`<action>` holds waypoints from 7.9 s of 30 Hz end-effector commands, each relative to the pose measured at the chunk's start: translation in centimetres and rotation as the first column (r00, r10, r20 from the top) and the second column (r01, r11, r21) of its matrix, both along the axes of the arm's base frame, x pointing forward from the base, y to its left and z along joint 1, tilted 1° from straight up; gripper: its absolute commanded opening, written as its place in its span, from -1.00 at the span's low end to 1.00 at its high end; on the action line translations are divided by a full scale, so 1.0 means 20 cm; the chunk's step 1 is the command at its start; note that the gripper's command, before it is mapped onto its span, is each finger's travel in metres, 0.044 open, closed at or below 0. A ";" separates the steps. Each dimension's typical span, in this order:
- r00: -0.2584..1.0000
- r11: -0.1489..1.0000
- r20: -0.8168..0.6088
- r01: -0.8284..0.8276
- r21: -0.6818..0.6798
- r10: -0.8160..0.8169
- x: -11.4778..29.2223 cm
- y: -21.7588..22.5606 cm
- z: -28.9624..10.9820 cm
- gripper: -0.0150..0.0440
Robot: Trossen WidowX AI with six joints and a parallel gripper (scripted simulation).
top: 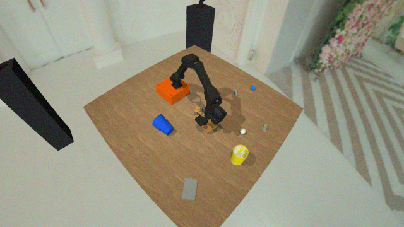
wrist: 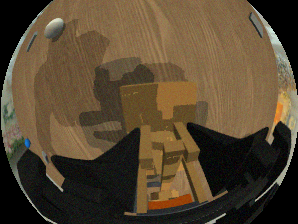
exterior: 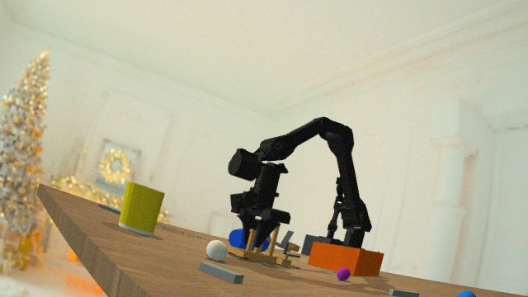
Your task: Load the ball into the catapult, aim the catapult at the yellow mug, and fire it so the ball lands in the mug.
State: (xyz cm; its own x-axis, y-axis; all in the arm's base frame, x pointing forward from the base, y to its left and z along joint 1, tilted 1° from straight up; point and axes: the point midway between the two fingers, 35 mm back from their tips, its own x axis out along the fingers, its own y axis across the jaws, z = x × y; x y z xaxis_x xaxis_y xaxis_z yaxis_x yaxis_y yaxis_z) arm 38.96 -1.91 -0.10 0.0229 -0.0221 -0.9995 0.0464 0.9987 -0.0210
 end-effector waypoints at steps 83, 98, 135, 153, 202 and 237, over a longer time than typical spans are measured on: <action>1.000 1.000 0.011 0.000 -0.001 0.000 -0.01 0.00 -0.01 0.20; 1.000 1.000 0.010 0.000 -0.001 0.000 -0.01 0.01 0.24 -0.49; 1.000 1.000 0.002 0.001 0.000 -0.001 0.00 0.00 0.01 -0.49; 1.000 1.000 0.002 0.001 0.000 -0.001 0.00 0.00 0.02 0.84; 1.000 1.000 0.009 0.001 0.000 -0.001 -0.01 0.00 0.07 1.00; 1.000 1.000 0.010 0.001 0.000 -0.001 -0.01 0.00 0.19 -0.47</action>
